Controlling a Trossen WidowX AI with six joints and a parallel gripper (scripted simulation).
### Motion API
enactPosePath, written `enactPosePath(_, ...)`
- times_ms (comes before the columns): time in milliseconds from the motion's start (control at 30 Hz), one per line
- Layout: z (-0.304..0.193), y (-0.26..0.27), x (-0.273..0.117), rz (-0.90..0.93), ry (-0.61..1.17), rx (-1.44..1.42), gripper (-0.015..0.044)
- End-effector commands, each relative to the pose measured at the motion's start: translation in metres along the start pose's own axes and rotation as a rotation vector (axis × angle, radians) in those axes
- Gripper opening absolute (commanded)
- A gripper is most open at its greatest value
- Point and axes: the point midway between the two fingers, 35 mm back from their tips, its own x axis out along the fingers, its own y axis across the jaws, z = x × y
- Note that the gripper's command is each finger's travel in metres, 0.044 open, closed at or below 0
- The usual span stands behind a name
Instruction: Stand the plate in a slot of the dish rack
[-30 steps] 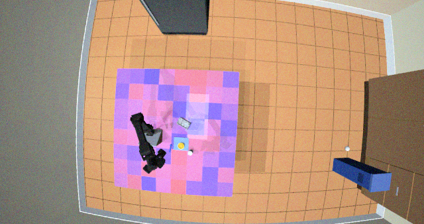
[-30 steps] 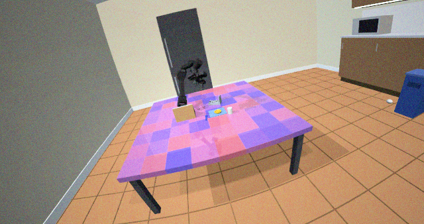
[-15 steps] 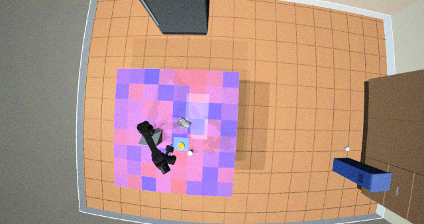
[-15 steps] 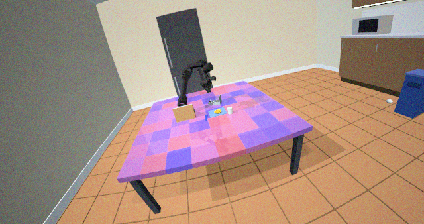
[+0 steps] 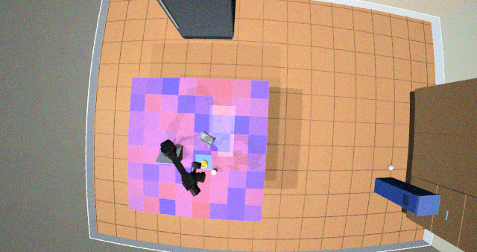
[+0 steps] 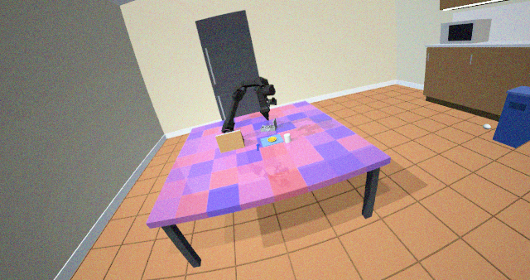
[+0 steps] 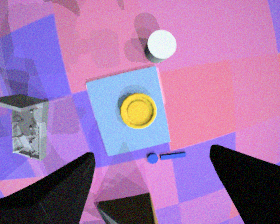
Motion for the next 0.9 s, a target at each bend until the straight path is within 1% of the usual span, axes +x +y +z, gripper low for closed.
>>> enactPosePath(0, 0.006, 0.003, 0.038, 0.024, 0.023, -0.060, 0.0400)
enactPosePath(100, 0.004, 0.006, 0.087, 0.041, 0.049, -0.136, 0.0400)
enactPosePath(167, 0.001, 0.008, 0.108, 0.049, 0.060, -0.169, 0.0400)
enactPosePath(300, -0.009, 0.004, 0.110, 0.050, 0.062, -0.173, 0.0400)
enactPosePath(433, -0.009, 0.004, 0.112, 0.050, 0.062, -0.173, 0.0400)
enactPosePath(867, -0.009, 0.005, 0.133, 0.050, 0.061, -0.173, 0.0400)
